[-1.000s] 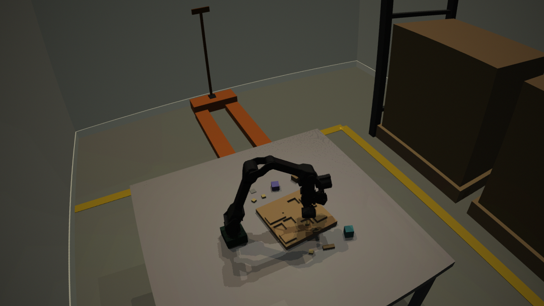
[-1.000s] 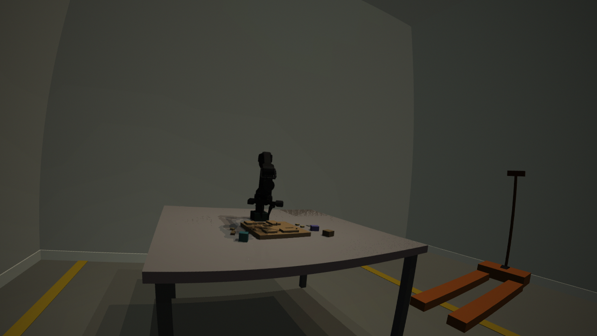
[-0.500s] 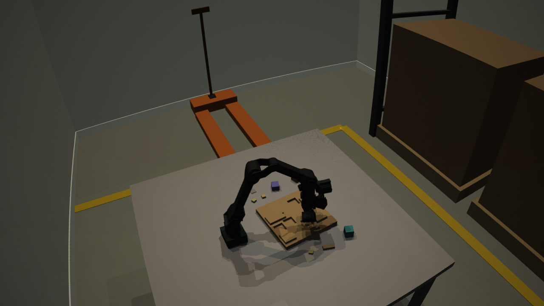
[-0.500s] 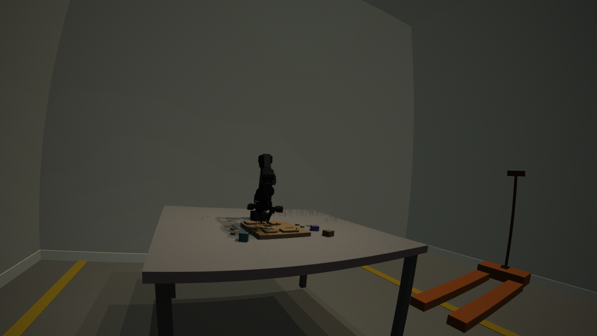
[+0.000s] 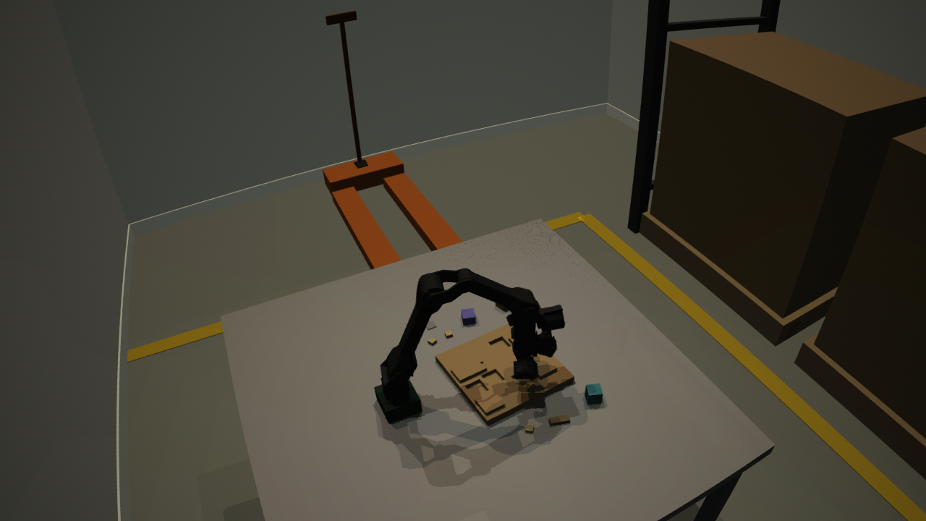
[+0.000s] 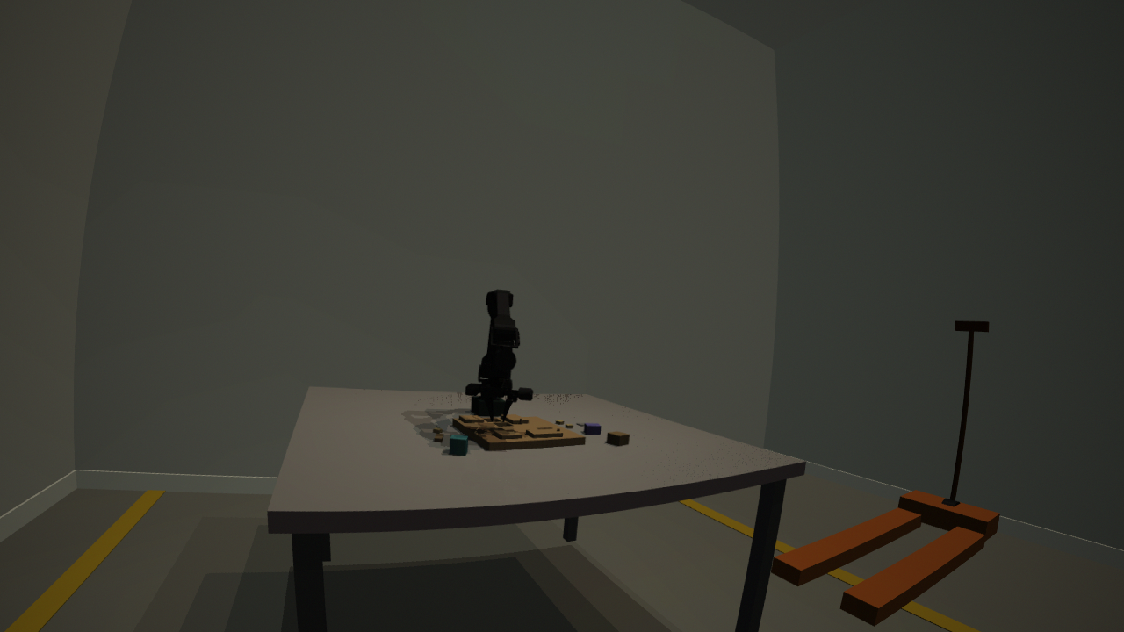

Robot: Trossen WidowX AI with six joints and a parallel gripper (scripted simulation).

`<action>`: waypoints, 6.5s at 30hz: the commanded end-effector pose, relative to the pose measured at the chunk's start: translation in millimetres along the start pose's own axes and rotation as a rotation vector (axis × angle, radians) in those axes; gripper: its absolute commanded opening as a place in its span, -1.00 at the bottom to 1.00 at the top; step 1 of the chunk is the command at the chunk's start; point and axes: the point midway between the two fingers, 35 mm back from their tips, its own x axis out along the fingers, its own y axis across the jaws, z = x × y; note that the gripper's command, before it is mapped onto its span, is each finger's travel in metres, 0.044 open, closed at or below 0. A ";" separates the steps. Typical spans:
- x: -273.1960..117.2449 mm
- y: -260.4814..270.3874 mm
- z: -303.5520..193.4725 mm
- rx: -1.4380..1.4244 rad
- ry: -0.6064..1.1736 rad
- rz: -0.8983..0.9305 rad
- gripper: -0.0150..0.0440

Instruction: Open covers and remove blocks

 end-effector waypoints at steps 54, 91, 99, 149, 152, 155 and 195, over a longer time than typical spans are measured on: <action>31.5 0.3 -0.4 -0.006 -0.001 0.001 0.00; 10.7 0.3 1.2 -0.003 -0.002 0.001 -0.22; 0.4 0.2 0.8 -0.004 -0.002 0.001 -0.22; -62.8 -49.8 1.2 -0.006 -0.001 -0.003 -0.22; -62.8 -61.8 0.4 -0.006 -0.001 -0.004 -0.22; -62.9 -73.7 -0.7 -0.006 -0.001 -0.005 -0.22; -62.6 -204.1 -42.5 -0.006 0.002 -0.015 -0.22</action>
